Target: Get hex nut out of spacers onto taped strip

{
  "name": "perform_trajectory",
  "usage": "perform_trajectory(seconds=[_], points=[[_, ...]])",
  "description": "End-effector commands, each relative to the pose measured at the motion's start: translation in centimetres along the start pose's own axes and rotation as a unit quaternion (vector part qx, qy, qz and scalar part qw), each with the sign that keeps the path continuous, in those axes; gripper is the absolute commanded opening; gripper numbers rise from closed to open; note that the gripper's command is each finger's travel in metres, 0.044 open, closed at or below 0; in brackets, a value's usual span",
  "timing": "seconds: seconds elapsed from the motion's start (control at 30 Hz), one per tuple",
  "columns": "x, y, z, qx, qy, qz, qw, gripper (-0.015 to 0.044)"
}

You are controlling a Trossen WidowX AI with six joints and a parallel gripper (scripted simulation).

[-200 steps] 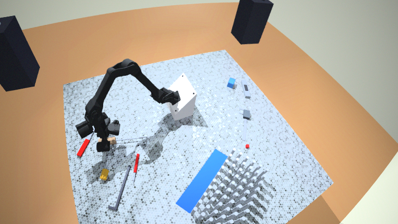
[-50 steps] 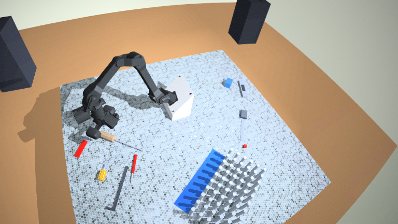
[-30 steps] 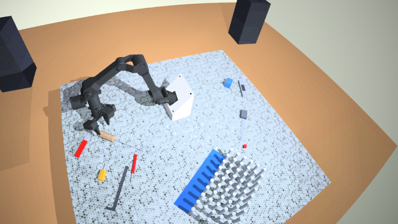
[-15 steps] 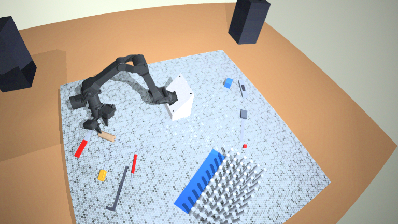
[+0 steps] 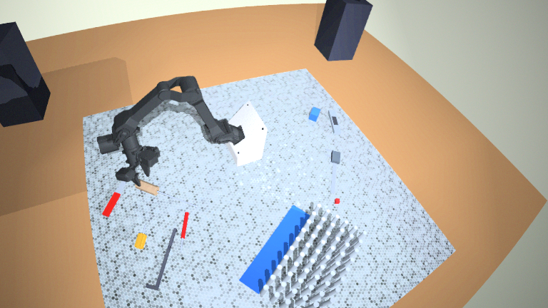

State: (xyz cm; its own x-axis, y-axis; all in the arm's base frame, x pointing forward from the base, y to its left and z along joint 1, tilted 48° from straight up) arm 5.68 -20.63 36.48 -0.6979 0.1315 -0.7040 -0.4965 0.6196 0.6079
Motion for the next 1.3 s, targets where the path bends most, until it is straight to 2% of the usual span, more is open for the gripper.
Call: perform_trajectory(seconds=[0.0, 0.93, 1.0, 1.27], points=[[0.2, -0.8, -0.2, -0.003, 0.001, 0.0, 1.0, 0.028], [1.5, -4.7, -1.2, -0.003, 0.0, 0.0, 1.0, 0.028], [1.5, -4.7, -1.2, -0.003, 0.0, 0.0, 1.0, 0.0228], [1.5, -4.7, -1.2, -0.003, 0.0, 0.0, 1.0, 0.0174]])
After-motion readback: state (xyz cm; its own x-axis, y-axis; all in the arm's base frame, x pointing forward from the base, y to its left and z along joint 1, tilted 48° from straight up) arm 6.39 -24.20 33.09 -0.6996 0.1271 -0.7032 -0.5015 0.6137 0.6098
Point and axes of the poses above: the point midway between the two fingers, 35 mm back from their tips, its own y axis back along the fingers, its own x axis across the jaws, z = x × y, the point moved 8 cm from there along y, back along the fingers, and after that the axes turned 4 degrees about -y, right-handed, at the moved point
